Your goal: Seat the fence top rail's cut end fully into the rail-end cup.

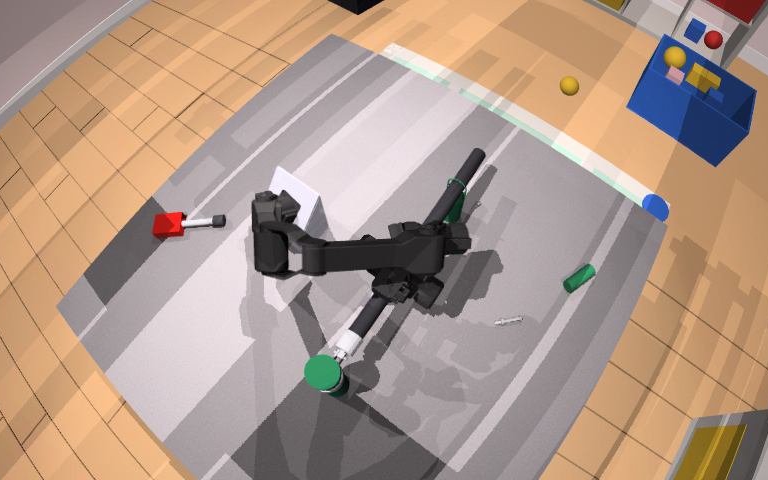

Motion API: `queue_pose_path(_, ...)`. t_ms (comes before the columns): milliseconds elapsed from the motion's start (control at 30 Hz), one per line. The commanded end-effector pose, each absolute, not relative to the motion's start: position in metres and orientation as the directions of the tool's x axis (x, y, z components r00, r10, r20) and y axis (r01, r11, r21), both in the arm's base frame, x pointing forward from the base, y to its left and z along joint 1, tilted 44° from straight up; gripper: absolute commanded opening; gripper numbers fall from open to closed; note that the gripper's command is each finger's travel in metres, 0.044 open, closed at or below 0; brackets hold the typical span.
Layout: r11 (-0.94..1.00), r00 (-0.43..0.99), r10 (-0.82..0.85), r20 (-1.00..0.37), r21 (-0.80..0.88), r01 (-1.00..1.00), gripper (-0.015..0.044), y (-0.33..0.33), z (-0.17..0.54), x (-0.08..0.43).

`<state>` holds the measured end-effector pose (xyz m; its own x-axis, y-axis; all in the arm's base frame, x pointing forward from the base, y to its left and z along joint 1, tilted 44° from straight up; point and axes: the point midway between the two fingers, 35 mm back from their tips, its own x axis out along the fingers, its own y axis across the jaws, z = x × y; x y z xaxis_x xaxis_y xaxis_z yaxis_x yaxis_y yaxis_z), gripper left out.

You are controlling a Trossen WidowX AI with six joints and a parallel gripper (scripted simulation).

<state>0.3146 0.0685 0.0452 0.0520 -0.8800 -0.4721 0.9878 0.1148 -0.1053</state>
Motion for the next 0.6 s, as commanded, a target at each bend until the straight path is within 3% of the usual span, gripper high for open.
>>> queue_pose_path(0,0.124,0.065,-0.883,-0.465,-0.097,0.988,0.0000,0.0671,0.0507,0.3165)
queue_pose_path(567,0.124,0.065,-0.883,-0.465,-0.097,0.988,0.0000,0.0631,0.0555,0.3177)
